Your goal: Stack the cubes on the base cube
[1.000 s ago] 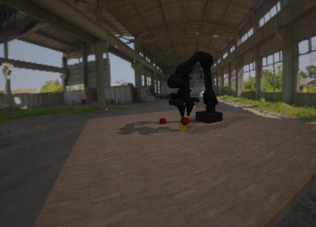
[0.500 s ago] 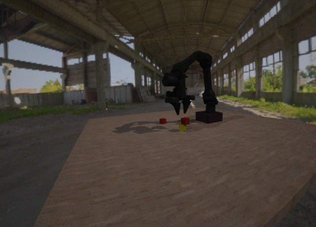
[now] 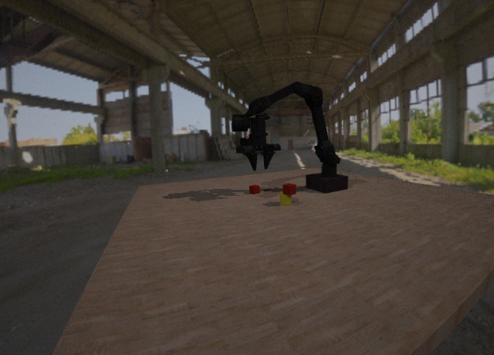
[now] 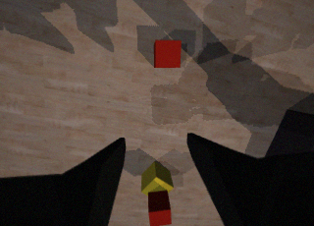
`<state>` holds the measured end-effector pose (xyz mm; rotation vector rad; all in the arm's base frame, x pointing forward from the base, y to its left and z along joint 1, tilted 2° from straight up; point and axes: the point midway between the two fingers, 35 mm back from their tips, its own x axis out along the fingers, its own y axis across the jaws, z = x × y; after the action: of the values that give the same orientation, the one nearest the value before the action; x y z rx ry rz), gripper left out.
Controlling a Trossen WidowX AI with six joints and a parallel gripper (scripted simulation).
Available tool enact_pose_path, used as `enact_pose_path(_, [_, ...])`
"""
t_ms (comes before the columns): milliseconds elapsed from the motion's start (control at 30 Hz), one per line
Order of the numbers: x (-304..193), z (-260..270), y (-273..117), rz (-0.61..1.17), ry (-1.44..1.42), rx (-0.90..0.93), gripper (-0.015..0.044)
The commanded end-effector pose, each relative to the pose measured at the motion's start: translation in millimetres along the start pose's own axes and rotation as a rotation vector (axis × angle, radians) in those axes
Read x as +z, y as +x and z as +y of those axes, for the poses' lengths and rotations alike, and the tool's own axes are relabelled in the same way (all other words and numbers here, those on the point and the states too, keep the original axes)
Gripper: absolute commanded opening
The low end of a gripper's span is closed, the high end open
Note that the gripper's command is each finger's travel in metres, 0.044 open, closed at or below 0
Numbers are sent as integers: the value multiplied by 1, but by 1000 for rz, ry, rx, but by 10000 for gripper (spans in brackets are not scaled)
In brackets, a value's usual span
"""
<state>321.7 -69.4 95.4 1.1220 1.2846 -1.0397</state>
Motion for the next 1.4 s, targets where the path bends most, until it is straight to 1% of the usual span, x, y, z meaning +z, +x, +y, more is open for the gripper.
enact_pose_path(0, [36,-8,-8,-10,13,2,265])
enact_pose_path(133, [71,-21,-14,-16,27,1,265])
enact_pose_path(200, [76,-24,-15,-17,29,1,265])
enact_pose_path(333, [77,-24,-9,-17,29,1,265])
enact_pose_path(500, [78,-23,35,-17,29,1,265])
enact_pose_path(567, [77,-24,46,-17,29,1,265])
enact_pose_path(1367, [78,-24,81,-17,29,1,265])
